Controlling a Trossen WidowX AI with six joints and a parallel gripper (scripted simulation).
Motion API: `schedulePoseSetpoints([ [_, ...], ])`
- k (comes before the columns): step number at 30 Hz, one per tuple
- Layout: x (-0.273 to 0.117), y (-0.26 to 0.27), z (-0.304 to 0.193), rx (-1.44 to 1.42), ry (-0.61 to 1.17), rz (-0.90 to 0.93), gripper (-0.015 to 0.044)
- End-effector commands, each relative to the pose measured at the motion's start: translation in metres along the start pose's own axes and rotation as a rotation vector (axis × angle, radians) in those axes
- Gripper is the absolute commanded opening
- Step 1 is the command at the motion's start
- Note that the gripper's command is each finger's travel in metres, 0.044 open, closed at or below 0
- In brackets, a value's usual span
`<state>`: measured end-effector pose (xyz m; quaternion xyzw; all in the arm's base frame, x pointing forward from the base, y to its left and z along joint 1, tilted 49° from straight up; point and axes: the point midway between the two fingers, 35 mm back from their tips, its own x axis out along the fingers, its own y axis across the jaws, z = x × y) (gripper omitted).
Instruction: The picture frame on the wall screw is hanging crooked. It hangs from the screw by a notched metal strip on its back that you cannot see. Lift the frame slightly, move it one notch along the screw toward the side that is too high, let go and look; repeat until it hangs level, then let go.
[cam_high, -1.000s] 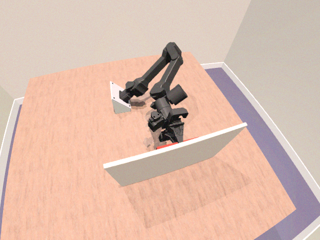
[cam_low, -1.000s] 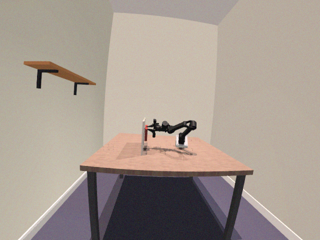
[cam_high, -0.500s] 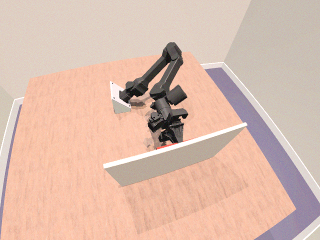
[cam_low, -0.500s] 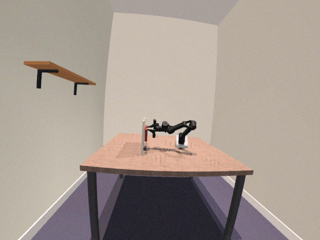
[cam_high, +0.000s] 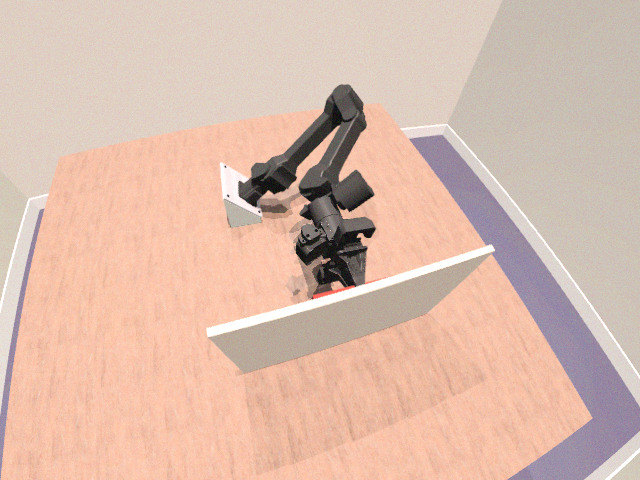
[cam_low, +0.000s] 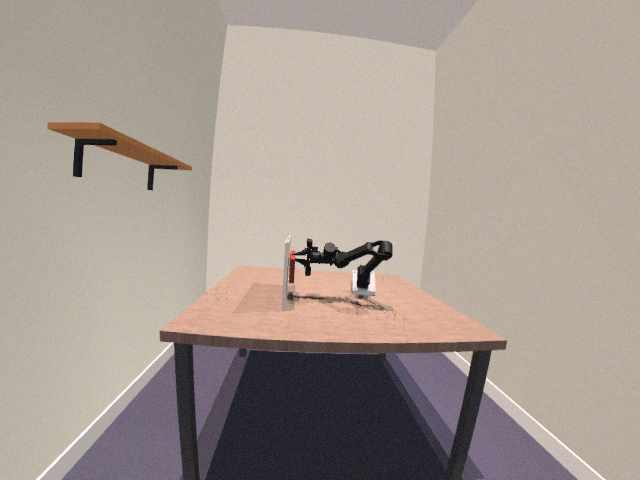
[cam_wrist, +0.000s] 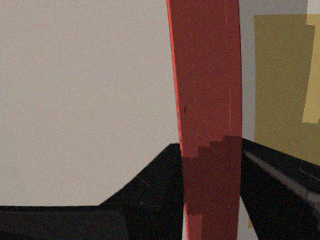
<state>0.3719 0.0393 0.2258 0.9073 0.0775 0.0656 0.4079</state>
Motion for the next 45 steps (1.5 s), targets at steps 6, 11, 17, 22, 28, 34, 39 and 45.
schedulePoseSetpoints([
  [6,0.000,0.000,0.000,0.005,0.000,0.000,0.0000],
  [11,0.000,0.000,0.000,0.060,0.001,0.001,0.0000],
  [17,0.000,0.000,0.000,0.099,0.002,0.001,0.0000],
  [22,0.000,0.000,0.000,0.118,0.002,0.001,0.0000],
  [28,0.000,0.000,0.000,0.148,0.003,0.001,0.0000],
  [34,0.000,0.000,0.001,0.131,-0.001,0.001,0.0157],
  [39,0.000,0.000,0.001,0.131,-0.001,0.001,0.0260],
  [45,-0.021,0.004,-0.003,0.106,-0.002,0.003,0.0260],
])
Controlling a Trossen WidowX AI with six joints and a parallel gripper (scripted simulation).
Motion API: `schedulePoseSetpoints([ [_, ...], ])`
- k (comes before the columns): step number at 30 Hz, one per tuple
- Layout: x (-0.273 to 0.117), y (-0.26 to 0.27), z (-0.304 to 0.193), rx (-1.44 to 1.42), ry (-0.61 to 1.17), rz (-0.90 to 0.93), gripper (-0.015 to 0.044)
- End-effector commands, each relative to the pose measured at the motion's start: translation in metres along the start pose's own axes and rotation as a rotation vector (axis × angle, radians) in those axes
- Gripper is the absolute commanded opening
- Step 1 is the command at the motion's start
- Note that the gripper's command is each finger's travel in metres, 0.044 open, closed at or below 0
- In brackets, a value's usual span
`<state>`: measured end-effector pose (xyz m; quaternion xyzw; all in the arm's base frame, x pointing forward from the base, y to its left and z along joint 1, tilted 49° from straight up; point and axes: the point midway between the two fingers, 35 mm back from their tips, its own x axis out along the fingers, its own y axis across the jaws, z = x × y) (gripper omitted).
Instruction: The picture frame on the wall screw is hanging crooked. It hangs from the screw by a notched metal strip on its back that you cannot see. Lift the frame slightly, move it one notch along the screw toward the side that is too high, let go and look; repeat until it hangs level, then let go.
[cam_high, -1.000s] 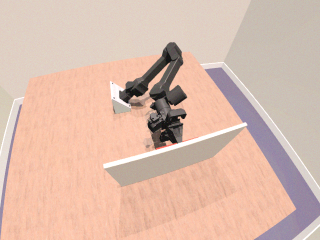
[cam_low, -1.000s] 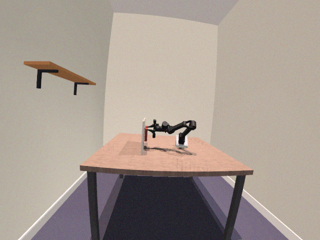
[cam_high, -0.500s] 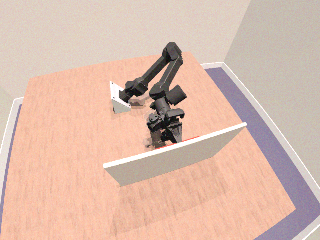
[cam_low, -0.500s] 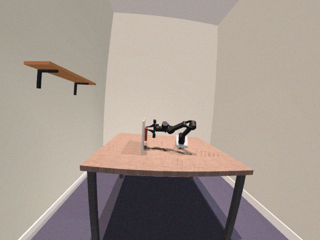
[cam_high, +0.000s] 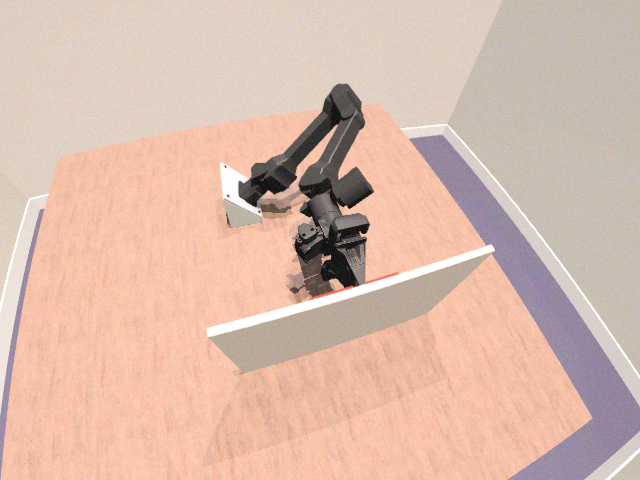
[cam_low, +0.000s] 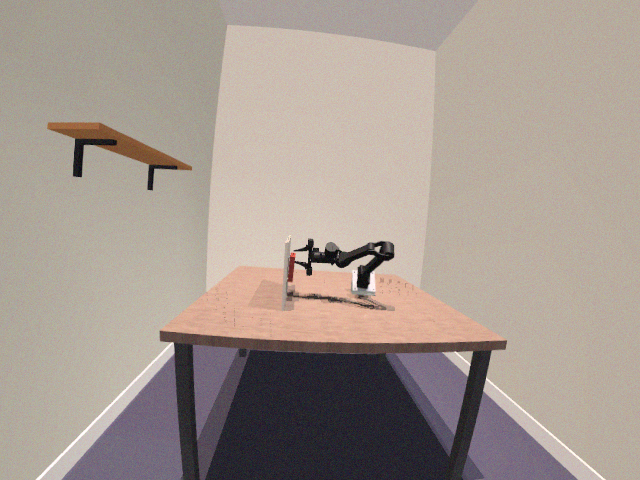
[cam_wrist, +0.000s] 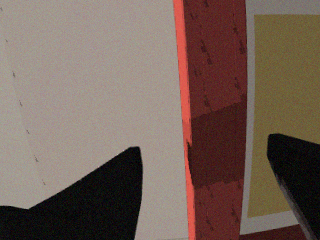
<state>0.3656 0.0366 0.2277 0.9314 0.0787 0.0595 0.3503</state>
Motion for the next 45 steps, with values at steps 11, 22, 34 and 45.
schedulePoseSetpoints([
  [11,-0.092,-0.008,0.002,-0.127,-0.004,0.008,0.0260],
  [22,-0.117,0.048,-0.007,-0.128,-0.008,0.005,0.0260],
  [34,-0.120,0.052,-0.009,-0.129,-0.009,0.004,0.0260],
  [45,-0.120,0.052,-0.009,-0.129,-0.009,0.004,0.0260],
])
